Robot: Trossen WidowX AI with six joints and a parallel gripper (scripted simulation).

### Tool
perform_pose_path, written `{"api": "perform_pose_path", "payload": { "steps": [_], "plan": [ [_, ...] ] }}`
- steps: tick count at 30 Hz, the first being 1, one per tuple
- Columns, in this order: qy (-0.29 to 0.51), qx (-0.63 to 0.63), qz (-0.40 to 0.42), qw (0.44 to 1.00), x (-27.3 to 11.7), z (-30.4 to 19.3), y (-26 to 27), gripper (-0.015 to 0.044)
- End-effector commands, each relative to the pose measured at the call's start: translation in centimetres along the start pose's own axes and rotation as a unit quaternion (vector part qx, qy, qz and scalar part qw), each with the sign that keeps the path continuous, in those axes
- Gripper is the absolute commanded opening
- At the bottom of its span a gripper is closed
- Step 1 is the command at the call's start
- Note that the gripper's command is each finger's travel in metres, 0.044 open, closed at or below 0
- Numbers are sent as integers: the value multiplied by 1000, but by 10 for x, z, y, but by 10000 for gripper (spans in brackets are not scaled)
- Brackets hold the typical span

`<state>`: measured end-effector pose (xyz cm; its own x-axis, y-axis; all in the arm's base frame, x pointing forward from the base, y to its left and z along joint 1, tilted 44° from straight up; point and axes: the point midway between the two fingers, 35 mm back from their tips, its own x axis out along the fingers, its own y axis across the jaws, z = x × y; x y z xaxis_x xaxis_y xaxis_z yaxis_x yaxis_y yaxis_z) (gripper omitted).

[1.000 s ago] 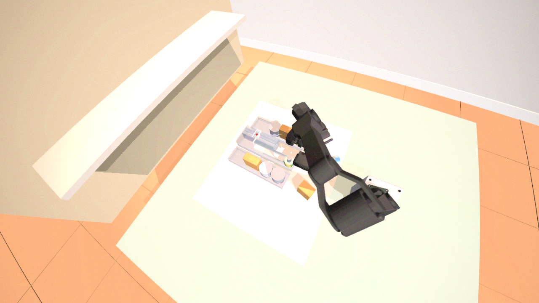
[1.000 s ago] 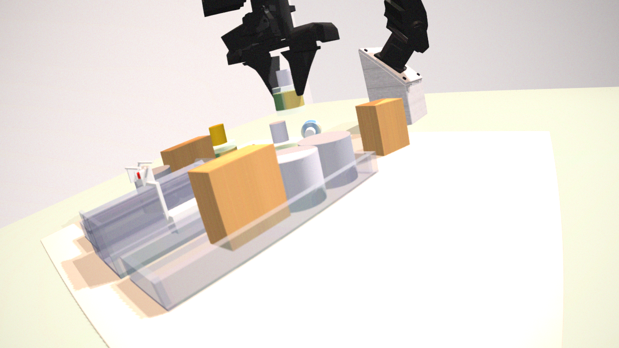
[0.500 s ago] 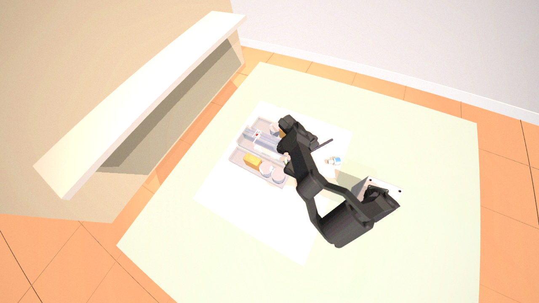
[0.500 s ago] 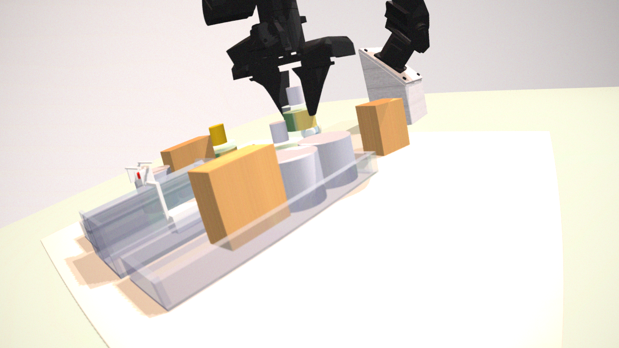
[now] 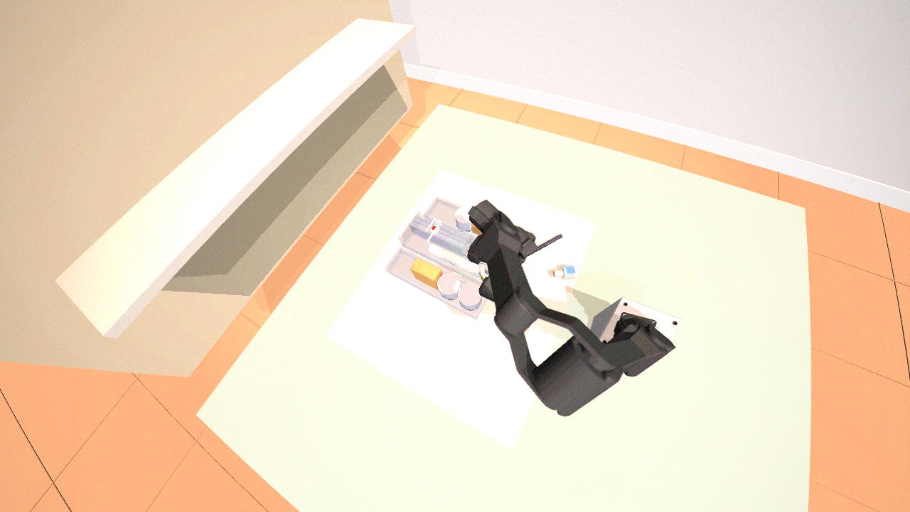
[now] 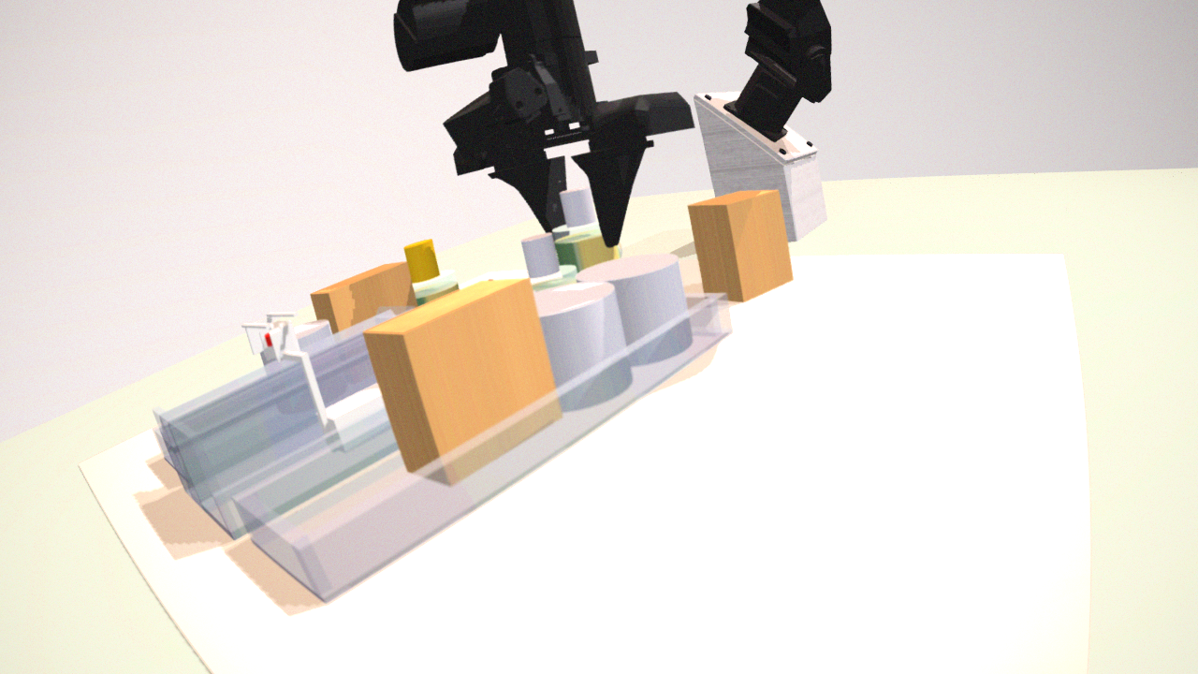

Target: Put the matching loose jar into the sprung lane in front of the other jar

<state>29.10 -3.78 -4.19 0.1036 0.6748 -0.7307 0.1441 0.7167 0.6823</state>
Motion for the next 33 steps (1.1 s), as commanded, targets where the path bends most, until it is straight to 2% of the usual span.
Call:
{"api": "perform_pose_path", "payload": {
  "steps": [1,33],
  "plan": [
    [0,1,1,1000,1,2,1,0],
    [-1,1,1,1000,1,17,1,0]
  ]
}}
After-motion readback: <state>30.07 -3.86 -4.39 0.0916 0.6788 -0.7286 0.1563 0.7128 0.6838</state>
